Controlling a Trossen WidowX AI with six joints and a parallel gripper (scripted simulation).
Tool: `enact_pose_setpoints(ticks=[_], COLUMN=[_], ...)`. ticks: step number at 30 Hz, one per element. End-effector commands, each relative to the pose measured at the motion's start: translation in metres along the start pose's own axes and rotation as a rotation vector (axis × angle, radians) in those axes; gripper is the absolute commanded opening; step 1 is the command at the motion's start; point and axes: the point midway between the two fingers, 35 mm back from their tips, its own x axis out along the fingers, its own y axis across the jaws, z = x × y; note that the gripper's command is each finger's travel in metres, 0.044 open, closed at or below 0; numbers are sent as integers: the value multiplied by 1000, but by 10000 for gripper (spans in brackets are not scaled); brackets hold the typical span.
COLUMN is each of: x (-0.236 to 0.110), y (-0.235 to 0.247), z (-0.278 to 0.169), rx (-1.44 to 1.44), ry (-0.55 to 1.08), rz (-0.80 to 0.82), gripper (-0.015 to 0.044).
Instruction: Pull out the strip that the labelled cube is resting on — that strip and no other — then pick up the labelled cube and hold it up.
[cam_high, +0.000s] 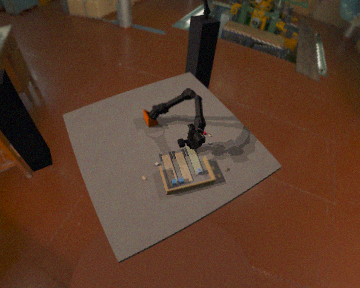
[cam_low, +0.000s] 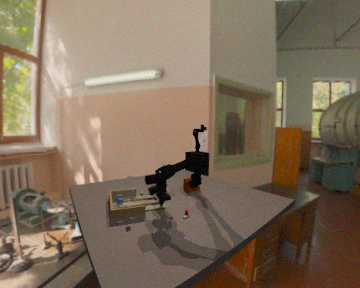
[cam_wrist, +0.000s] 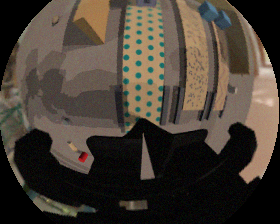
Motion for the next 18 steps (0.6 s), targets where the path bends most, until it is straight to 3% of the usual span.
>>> enact_pose_setpoints(ticks=[1,18], x=[4,5], y=[-1,-2], z=[-10,-36], rx=[8,9], ry=[15,16], rz=[-4,-4], gripper=[0,0])
